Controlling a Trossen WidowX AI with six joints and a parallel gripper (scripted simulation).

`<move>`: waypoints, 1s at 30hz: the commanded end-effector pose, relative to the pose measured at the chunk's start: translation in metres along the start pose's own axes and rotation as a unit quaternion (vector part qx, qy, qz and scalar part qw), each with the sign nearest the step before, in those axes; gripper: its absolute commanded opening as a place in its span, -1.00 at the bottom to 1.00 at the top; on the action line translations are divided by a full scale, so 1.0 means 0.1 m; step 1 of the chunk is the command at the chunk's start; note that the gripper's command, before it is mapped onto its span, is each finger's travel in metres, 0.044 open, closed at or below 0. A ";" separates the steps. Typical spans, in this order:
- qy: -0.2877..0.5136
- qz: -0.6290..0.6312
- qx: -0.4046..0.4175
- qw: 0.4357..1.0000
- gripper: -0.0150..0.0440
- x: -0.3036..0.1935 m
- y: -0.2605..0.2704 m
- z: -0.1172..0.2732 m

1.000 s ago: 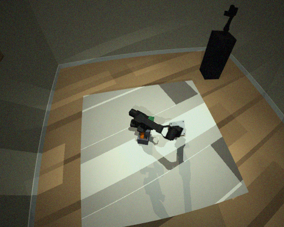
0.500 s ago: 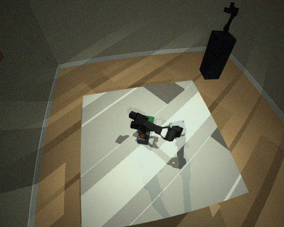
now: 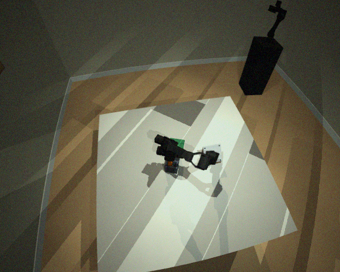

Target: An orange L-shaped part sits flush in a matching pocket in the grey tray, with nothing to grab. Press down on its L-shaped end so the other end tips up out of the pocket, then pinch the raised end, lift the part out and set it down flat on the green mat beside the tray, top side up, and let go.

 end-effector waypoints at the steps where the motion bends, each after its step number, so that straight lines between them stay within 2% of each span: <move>1: 0.000 0.000 0.000 1.000 0.03 0.00 0.00 0.00; 9: 0.000 0.000 0.000 1.000 -0.15 0.00 0.00 0.00; 13: 0.000 0.000 0.000 1.000 -0.49 0.00 0.00 0.00; 30: -0.001 -0.003 0.002 1.000 -0.49 -0.01 0.01 0.18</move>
Point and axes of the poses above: the point midway between the two fingers, 35 mm back from their tips, its own z axis back along the fingers, its own y axis across the jaws, x = y × z, the point moved 4 cm from there along z, back along the fingers, and after that the axes turned 10 degrees about -z, right-handed, at the moved point
